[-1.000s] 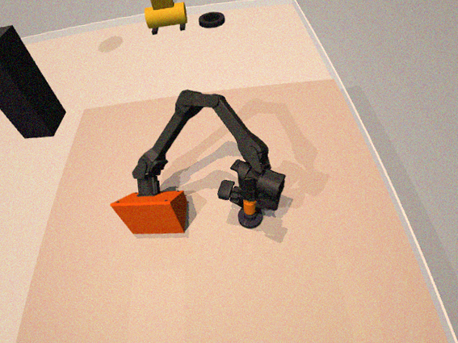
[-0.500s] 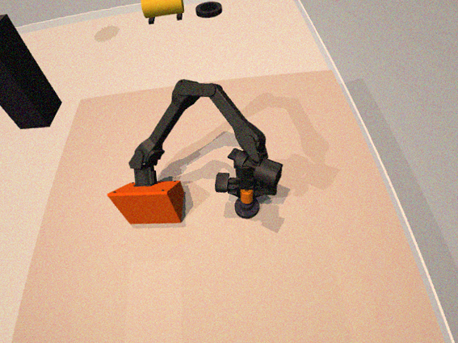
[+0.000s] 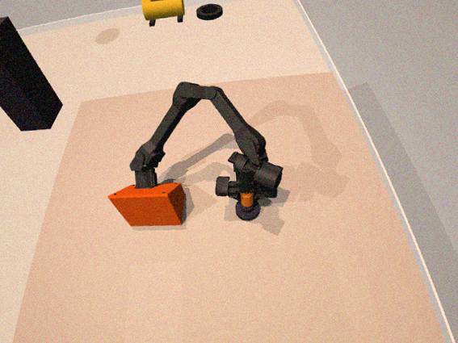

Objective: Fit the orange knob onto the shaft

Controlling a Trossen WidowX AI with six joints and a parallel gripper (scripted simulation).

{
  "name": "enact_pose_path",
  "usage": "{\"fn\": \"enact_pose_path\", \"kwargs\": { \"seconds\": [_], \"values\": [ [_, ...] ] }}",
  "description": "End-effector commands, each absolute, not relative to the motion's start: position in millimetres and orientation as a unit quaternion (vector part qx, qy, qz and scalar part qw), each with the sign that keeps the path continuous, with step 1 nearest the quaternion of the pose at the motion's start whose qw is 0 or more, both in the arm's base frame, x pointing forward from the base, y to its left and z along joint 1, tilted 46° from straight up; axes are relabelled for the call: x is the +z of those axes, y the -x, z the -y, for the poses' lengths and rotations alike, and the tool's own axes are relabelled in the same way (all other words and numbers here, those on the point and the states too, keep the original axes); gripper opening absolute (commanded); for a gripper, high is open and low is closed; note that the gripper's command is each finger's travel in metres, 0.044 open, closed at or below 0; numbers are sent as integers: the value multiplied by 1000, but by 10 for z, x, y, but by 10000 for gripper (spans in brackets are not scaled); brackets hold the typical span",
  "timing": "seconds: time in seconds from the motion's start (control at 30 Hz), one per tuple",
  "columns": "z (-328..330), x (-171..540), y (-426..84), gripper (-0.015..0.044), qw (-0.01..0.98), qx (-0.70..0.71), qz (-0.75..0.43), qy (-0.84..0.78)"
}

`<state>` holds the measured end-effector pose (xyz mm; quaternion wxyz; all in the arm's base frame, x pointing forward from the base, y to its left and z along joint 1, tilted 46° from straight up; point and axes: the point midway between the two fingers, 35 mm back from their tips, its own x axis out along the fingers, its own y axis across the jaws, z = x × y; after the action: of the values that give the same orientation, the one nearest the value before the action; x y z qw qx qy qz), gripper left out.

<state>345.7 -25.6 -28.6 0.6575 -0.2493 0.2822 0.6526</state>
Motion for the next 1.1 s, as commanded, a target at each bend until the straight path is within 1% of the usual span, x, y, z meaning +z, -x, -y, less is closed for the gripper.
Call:
{"fn": "enact_pose_path", "kwargs": {
  "seconds": [0.0, 0.37, 0.6, 1.07],
  "values": [
    [247, -280, -3465, 0, 658, 653, -279, 251],
    [272, -240, -3470, 0, 657, 654, -276, 254],
    [287, -244, -3482, 0, 628, 678, -210, 318],
    [266, -273, -3463, 0, 628, 678, -210, 318]
  ]
}}
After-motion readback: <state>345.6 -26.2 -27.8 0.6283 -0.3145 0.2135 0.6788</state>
